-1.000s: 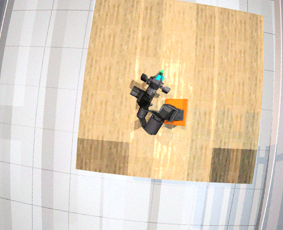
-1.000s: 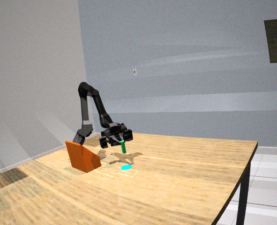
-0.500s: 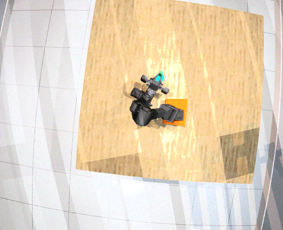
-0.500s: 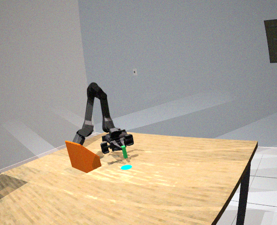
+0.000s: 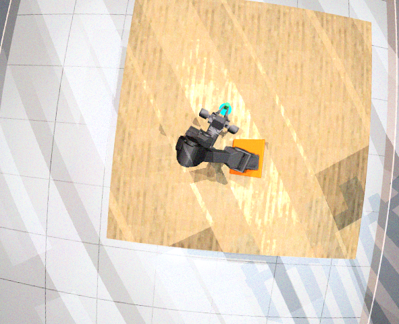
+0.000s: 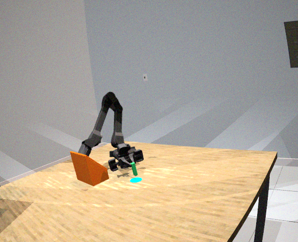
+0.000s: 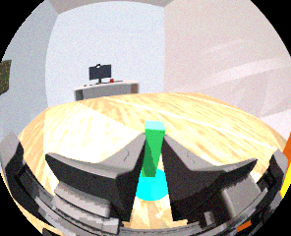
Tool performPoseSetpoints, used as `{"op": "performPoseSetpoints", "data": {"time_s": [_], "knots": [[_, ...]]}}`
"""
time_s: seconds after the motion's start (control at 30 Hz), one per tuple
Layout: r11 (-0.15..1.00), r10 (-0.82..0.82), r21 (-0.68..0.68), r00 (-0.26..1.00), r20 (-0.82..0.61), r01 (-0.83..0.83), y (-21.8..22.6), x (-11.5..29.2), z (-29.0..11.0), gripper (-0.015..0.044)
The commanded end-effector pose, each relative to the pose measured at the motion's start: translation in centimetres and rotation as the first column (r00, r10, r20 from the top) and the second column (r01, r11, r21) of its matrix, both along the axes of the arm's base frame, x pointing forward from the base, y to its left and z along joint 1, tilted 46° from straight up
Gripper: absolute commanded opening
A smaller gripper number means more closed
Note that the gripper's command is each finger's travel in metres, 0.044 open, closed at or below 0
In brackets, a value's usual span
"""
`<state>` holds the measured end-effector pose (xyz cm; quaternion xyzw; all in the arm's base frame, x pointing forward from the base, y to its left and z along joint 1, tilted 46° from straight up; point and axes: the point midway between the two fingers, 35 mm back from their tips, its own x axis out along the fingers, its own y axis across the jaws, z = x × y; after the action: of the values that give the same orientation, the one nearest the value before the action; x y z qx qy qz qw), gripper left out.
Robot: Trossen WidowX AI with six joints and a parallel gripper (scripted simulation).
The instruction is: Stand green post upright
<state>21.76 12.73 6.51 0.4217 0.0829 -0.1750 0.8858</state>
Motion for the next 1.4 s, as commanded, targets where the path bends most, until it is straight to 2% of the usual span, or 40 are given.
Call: {"op": "performPoseSetpoints", "data": {"time_s": [0.0, 0.33, 0.7, 1.17, 1.37], "knots": [[1.0, -0.004, 0.008, 1.0, 0.013, 0.004, 0.4, -0.1, -0.4, 0.0023], [1.0, 0.0, 0.0, 1.0, 0.001, 0.0, 1.6, -0.1, -2.0, 0.0023], [1.0, 0.0, 0.0, 1.0, 0.0, 0.0, 1.6, -0.1, -2.1, 0.0023], [1.0, 0.0, 0.0, 1.0, 0.0, 0.0, 1.6, -0.1, -2.1, 0.039], [1.0, 0.001, -0.005, 1.0, -0.009, -0.001, 1.0, 0.1, -1.1, 0.04]]}}
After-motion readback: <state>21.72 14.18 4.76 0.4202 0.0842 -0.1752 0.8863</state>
